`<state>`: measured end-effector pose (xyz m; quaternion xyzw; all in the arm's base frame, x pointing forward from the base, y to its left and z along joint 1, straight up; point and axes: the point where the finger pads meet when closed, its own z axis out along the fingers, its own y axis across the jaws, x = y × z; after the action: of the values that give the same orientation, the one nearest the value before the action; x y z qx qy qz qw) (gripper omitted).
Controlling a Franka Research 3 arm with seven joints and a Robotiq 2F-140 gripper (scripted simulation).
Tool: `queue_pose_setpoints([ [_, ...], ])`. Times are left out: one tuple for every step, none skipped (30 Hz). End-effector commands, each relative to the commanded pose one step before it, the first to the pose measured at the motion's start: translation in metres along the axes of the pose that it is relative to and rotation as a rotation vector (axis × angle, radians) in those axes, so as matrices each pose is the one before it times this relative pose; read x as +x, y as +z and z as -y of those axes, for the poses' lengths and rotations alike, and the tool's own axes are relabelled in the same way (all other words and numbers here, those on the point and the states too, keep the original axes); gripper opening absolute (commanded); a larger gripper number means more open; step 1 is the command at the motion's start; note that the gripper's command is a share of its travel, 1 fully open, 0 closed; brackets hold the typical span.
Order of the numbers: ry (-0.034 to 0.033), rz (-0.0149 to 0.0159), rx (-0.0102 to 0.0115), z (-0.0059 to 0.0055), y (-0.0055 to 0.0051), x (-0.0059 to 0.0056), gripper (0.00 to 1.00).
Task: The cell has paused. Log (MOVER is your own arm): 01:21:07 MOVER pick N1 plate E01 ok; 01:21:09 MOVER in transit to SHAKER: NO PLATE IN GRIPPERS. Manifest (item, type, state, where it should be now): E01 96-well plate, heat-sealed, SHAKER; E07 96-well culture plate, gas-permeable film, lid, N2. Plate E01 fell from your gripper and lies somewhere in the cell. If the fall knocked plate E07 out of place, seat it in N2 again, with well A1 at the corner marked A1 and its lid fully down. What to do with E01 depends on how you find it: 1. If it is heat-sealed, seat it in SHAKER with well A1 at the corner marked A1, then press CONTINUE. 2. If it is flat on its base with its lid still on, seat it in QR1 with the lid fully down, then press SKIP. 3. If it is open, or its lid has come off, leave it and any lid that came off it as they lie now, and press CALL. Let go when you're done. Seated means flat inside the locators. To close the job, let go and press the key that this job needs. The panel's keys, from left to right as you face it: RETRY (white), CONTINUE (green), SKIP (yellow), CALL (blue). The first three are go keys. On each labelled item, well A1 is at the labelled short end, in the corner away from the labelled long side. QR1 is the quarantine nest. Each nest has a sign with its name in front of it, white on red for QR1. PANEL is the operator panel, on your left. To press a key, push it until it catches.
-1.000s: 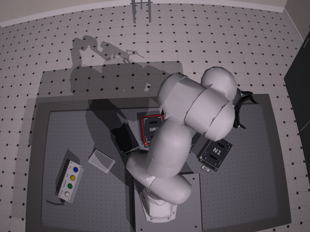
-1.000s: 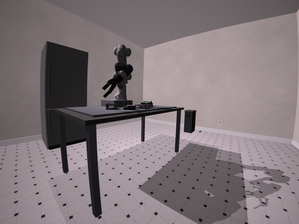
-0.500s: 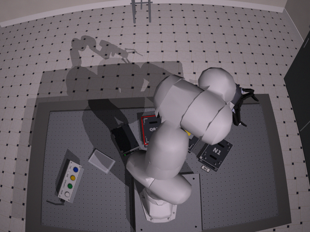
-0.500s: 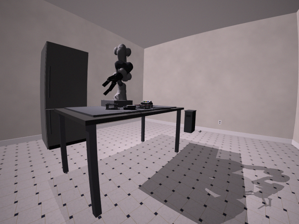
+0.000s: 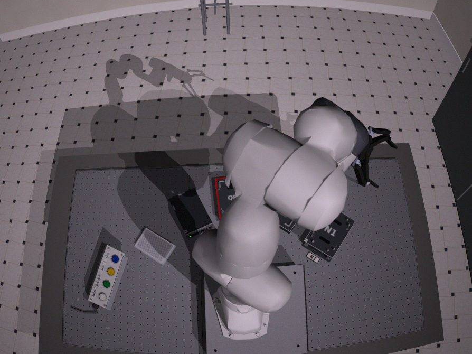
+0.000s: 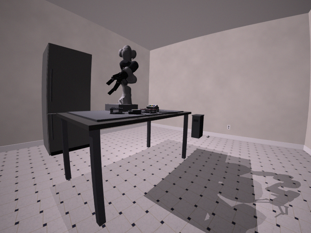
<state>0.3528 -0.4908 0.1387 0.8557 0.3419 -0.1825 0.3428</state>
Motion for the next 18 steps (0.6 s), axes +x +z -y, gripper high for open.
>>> queue_pose_setpoints([
  [-0.04789, 0.00037, 0.01265, -0.00209, -0.00671, -0.00552, 1.0],
  [0.0, 0.00001, 0.0, -0.00115, -0.00187, -0.00151, 1.0],
  [0.0, -0.00001, 0.0, -0.00109, -0.00179, -0.00143, 1.0],
  [0.0, 0.00001, 0.0, -0.00105, -0.0017, -0.00137, 1.0],
  [0.0, -0.00001, 0.0, -0.00098, -0.0016, -0.00129, 1.0],
  [0.0, 0.00001, 0.0, -0.00093, -0.0015, -0.00121, 1.0],
  [0.0, 0.0, 0.0, 0.0, 0.0, 0.0, 1.0],
  [0.0, 0.0, 0.0, 0.0, 0.0, 0.0, 1.0],
  [0.0, 0.0, 0.0, -0.00085, -0.00139, -0.00112, 1.0],
  [0.0, -0.00001, 0.0, -0.00078, -0.00128, -0.00103, 1.0],
  [0.0, 0.00001, 0.0, -0.00072, -0.00117, -0.00094, 1.0],
  [0.0, 0.0, 0.0, -0.00064, -0.00105, -0.00084, 1.0],
  [0.0, -0.00001, 0.0, -0.00056, -0.00093, -0.00074, 1.0],
  [0.0, 0.00001, 0.0, -0.0005, -0.00081, -0.00065, 1.0],
  [0.0, 0.00001, 0.0, -0.00043, -0.00069, -0.00056, 1.0],
  [0.0, 0.0, 0.0, -0.00035, -0.00058, -0.00046, 1.0],
  [0.0, 0.0, 0.0, -0.00028, -0.00047, -0.00037, 1.0],
  [0.0, 0.0, 0.0, -0.00022, -0.00036, -0.00029, 1.0],
])
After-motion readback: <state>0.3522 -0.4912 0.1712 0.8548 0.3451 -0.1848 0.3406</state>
